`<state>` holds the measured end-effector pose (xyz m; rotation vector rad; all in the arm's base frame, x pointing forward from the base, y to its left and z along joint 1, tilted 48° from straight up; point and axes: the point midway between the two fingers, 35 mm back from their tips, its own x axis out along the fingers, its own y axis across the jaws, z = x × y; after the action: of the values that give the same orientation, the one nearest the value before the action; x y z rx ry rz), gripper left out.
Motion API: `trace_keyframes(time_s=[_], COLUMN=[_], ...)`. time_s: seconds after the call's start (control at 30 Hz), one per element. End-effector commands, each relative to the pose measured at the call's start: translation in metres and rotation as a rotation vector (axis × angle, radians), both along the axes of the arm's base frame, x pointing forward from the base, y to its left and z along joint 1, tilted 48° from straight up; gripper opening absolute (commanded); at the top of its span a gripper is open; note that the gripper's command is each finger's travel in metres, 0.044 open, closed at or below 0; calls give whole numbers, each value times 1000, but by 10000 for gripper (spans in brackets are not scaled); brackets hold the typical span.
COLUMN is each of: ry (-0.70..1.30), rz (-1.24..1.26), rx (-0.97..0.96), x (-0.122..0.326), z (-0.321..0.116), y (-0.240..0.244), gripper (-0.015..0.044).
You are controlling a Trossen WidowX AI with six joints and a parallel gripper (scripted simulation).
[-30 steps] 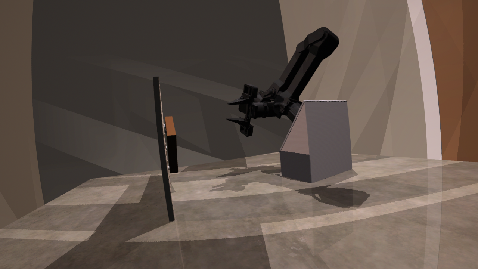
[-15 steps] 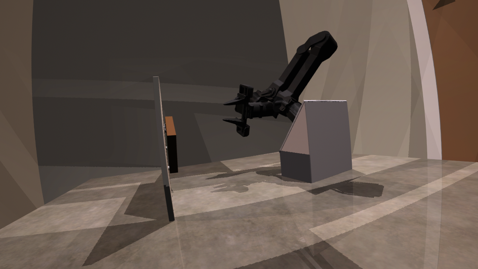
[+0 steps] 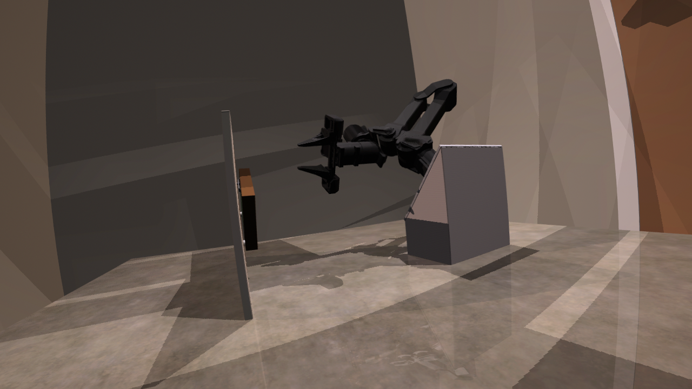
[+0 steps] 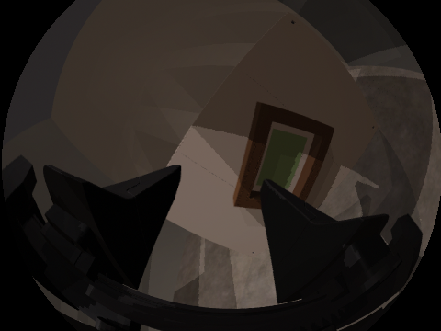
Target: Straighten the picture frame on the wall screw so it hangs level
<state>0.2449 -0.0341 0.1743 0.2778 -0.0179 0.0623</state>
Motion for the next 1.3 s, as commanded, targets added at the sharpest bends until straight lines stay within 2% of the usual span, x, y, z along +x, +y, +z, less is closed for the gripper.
trace_keyframes(time_s=[0.0,0.27,0.53,0.93,1.27], ry=[-18,-19,-25,-33,-34], rz=[-13,-13,-13,-14,-15], rx=[10,10,10,9,9], x=[8,12,41,87,92], z=[0,1,2,-29,-36], y=[8,6,-7,-30,-33], gripper=[260,260,260,260,260])
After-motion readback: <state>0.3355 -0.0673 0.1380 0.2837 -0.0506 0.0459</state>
